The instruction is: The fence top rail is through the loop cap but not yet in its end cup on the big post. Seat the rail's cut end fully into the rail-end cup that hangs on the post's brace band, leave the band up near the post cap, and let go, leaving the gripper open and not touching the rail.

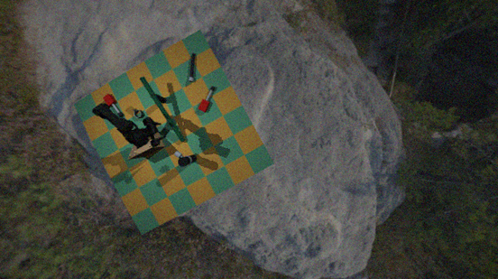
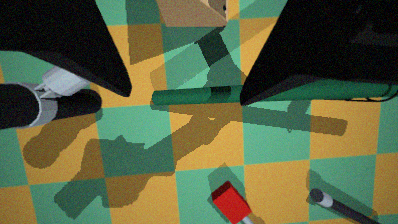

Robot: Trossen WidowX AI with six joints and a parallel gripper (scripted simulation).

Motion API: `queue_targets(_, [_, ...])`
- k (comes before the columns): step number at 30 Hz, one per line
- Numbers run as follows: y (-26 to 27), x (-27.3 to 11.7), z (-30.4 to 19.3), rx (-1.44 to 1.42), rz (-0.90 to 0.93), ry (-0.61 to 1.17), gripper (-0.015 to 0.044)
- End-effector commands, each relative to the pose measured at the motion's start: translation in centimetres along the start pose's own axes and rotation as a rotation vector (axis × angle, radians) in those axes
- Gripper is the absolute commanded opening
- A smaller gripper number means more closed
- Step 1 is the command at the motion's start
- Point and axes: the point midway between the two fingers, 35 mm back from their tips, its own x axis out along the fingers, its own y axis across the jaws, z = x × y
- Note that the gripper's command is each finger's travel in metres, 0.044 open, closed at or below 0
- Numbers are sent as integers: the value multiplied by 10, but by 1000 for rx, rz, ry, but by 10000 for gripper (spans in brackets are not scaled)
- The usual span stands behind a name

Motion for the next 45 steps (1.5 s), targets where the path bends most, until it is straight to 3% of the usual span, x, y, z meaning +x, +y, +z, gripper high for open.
queue_targets(1, [-2,2,1,-56,1,17,440])
queue_targets(11, [-63,4,10,-790,34,197,440])
queue_targets(20, [-126,11,2,-1525,259,338,440])
queue_targets(32, [-169,18,-14,-2055,538,334,440])
queue_targets(45, [-169,18,-14,-2065,542,332,440])
